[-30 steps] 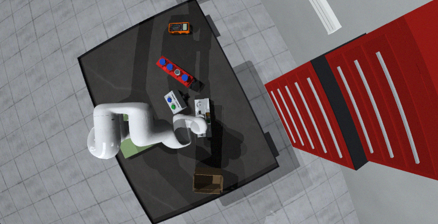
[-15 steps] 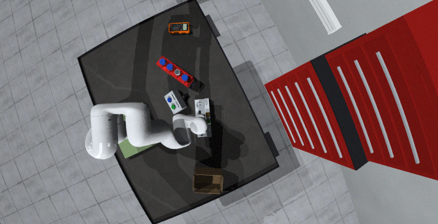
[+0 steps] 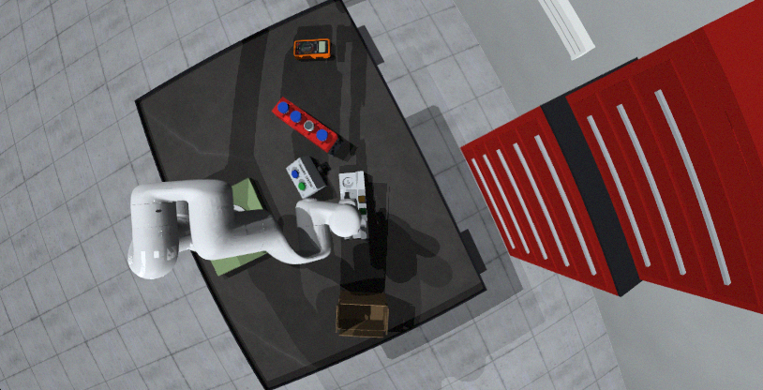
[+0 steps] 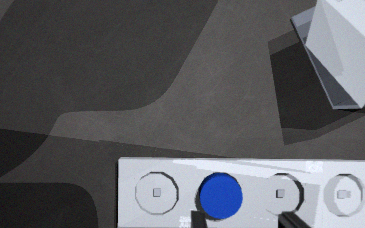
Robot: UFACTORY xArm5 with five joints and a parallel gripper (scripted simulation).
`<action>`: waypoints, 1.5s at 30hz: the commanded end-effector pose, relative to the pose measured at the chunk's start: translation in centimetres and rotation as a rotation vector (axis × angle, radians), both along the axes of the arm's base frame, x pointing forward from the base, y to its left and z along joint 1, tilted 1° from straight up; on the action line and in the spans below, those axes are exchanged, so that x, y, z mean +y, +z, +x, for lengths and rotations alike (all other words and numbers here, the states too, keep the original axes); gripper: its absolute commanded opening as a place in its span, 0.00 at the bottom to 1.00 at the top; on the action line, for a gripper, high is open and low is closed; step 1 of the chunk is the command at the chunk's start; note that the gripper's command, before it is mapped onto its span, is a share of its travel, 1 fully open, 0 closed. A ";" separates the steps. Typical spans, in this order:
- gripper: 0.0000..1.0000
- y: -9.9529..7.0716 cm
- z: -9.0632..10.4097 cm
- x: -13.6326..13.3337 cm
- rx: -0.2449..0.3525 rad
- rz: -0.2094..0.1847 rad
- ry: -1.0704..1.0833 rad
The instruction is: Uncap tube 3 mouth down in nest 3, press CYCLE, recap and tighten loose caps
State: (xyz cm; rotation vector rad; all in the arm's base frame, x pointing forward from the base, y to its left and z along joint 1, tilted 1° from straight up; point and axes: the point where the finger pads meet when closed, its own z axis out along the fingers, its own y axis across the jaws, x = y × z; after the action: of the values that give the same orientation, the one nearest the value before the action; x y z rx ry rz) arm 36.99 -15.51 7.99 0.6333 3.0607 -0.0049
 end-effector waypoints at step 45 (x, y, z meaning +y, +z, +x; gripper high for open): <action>0.00 3.1 -5.9 11.9 -0.007 0.022 -1.124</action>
State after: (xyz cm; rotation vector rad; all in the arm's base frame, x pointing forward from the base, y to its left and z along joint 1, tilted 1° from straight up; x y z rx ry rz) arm 32.15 -6.22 11.58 2.0322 2.3998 -0.0027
